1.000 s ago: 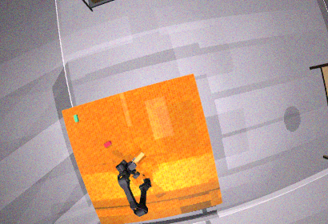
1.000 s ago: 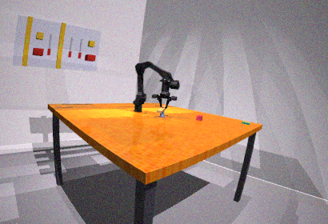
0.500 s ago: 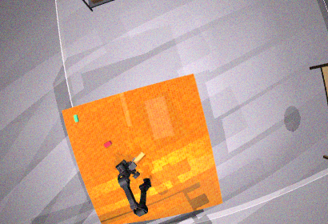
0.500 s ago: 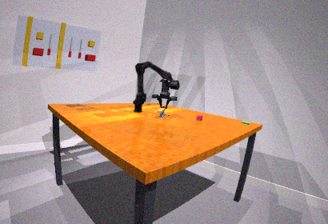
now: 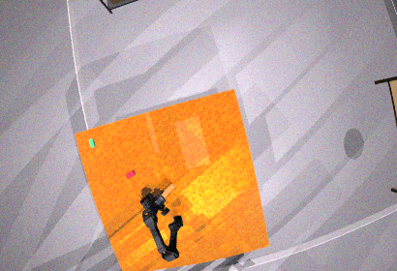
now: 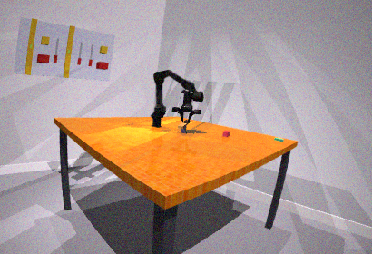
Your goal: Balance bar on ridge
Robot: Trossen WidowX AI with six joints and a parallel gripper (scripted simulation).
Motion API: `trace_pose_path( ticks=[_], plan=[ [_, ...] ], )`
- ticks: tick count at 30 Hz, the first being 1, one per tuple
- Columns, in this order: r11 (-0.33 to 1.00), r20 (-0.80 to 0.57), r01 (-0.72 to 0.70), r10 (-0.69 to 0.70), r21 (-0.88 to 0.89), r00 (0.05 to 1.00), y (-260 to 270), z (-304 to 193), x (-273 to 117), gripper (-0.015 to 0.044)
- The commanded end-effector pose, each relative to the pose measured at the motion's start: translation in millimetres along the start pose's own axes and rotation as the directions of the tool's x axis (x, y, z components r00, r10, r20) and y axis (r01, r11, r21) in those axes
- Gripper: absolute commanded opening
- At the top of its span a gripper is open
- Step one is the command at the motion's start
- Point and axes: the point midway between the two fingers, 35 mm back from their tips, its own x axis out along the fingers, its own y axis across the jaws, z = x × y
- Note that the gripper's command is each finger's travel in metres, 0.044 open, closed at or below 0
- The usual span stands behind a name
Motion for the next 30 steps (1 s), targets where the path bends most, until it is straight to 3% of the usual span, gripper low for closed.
trace_pose_path(
  ticks=[1,30],
  plan=[
    [1.0,0.0,0.0,0.0,0.003,1.0,0.2,0.1,0.7,0.0],
    [1.0,0.0,0.0,0.0,0.003,1.0,0.2,0.2,3.2,0.0]
  ],
)
